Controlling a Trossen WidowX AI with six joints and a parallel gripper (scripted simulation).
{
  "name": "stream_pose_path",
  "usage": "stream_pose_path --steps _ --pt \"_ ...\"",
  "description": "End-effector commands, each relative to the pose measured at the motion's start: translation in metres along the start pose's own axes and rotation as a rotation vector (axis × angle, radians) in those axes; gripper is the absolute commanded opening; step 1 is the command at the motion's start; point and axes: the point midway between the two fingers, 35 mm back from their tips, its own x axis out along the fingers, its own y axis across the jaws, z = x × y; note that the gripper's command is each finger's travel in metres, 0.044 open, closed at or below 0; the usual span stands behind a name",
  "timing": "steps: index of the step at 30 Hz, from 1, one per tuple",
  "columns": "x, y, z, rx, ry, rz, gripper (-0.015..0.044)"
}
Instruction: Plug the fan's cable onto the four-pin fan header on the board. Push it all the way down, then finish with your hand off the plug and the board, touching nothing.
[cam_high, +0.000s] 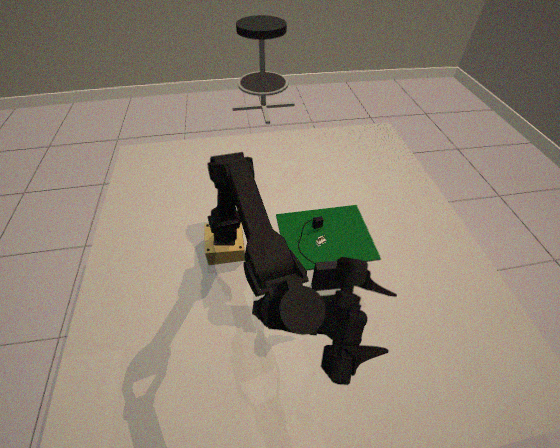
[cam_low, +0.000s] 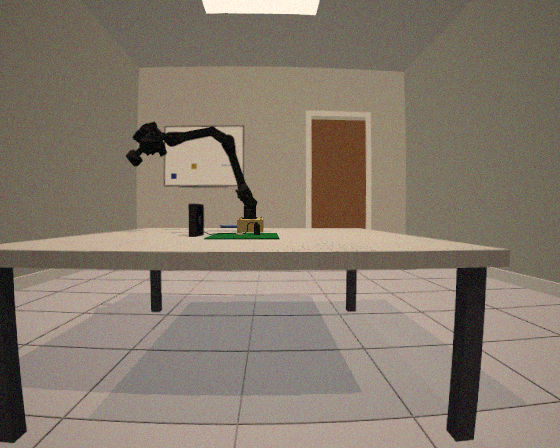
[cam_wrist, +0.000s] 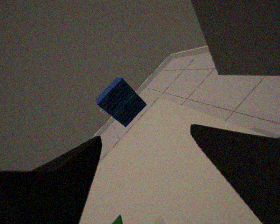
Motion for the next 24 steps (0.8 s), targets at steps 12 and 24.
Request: stream_pose_path --steps 12,24 --pt "0.134 0.120 -0.148 -0.011 0.424 -0.045 0.0440" --pt "0.131 0.227 -0.293 -0.227 0.883 -0.112 0.0440"
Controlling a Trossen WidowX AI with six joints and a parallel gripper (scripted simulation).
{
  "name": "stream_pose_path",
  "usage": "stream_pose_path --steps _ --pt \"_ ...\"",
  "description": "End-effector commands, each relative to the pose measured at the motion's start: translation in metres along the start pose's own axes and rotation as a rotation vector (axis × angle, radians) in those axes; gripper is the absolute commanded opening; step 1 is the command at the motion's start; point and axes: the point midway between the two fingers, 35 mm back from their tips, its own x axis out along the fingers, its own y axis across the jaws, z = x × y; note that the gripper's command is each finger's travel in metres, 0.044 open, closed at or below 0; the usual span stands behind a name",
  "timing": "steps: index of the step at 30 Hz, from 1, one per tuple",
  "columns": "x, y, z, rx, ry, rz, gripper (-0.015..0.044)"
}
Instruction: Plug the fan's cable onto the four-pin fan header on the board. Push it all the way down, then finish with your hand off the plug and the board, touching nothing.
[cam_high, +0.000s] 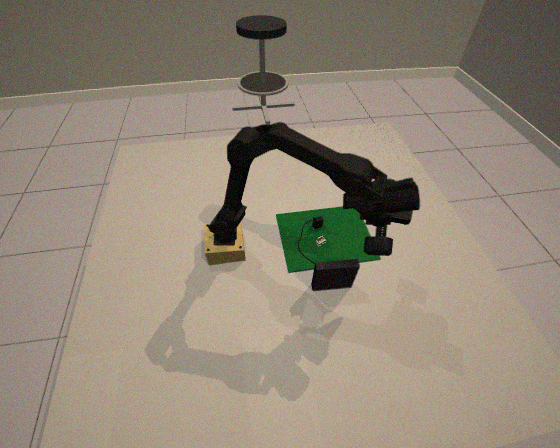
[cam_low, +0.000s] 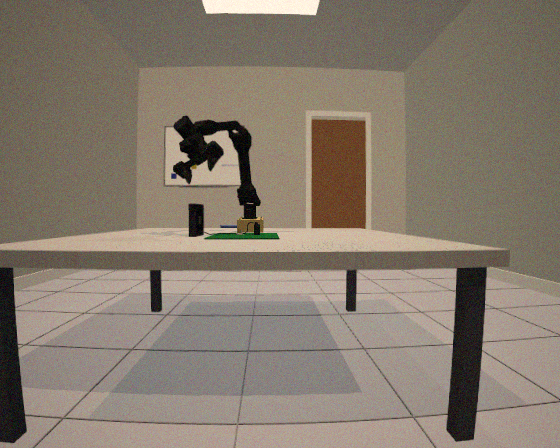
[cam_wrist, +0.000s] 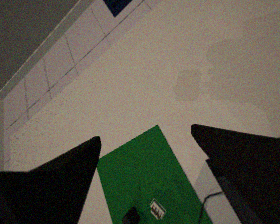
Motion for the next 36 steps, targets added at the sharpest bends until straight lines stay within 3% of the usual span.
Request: stream_pose_path --steps 1,13,25,33,36 --pt "0.020 0.045 -0.054 -0.117 0.197 -0.066 0.0440" --pt "0.003 0.122 -0.186 -0.606 0.622 -0.270 0.0440" --pt "0.004 0.122 -0.189 -0.616 0.629 -0.275 0.0440" --pt "0.073 0.086 -0.229 -0.616 0.629 -0.275 0.0440" --pt "0.080 0.081 -0.235 -0.616 0.629 -0.275 0.0440"
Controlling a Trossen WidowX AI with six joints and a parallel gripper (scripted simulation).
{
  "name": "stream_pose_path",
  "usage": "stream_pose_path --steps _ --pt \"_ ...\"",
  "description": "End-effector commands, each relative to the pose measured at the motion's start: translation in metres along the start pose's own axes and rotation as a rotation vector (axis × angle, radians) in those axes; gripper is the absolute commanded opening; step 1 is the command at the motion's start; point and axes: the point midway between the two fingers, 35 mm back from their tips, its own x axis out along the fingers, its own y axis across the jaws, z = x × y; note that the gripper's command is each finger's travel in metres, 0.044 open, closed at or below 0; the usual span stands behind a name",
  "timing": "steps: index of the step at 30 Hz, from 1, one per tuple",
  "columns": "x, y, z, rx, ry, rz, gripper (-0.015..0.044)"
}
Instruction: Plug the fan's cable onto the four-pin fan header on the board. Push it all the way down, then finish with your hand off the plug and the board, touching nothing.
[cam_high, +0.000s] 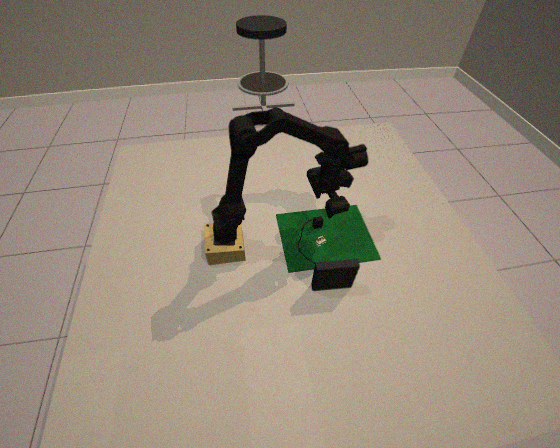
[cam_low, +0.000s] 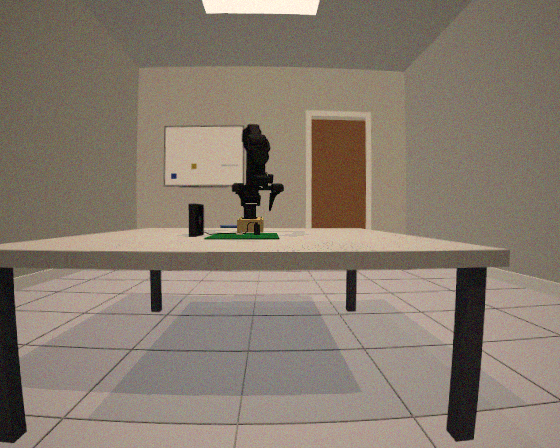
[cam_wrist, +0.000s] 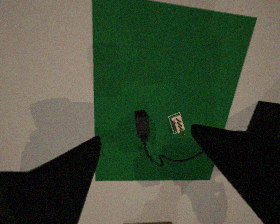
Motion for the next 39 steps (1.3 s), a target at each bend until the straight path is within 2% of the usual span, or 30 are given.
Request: stream_pose_path --steps 1,15,39 --pt "0.029 -0.001 -0.007 -0.005 0.013 -0.006 0.0440" --pt "0.032 -0.001 -0.007 -0.005 0.013 -0.006 0.0440" --pt "0.071 -0.001 -0.007 -0.005 0.013 -0.006 0.0440"
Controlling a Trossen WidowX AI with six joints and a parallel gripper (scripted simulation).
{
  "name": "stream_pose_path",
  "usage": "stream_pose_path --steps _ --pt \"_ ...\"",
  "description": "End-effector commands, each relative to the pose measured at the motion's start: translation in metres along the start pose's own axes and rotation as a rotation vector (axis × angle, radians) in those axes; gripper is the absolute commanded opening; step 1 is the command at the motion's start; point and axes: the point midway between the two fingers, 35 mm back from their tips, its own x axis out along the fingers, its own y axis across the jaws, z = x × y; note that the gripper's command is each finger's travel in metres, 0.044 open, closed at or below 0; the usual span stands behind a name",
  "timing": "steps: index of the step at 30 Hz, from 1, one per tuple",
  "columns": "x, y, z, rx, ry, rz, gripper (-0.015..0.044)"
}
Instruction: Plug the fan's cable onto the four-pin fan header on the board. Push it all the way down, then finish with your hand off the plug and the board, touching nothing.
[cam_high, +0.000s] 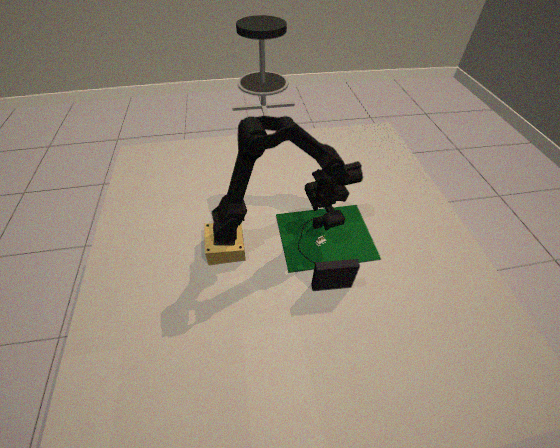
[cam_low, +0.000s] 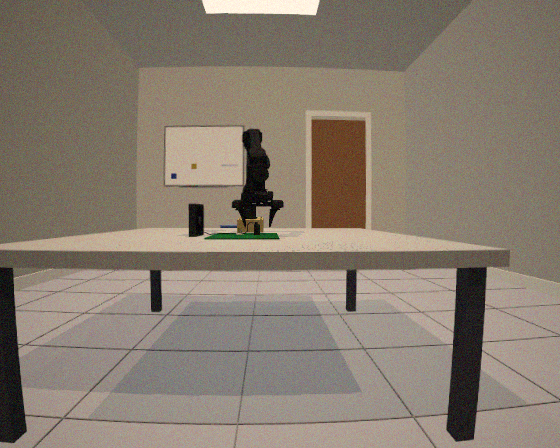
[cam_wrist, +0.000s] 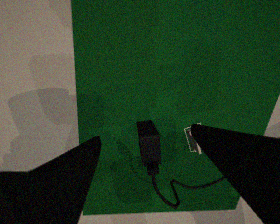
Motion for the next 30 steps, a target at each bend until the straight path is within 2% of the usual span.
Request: stream_pose_path --steps 1,15,30 --pt "0.0111 -0.0008 -0.0037 -0.004 0.012 -0.005 0.0440" --pt "0.0182 -0.0008 -0.0044 -0.004 0.012 -0.005 0.0440" --pt "0.0161 0.0000 -0.0027 0.000 0.007 0.000 0.0046"
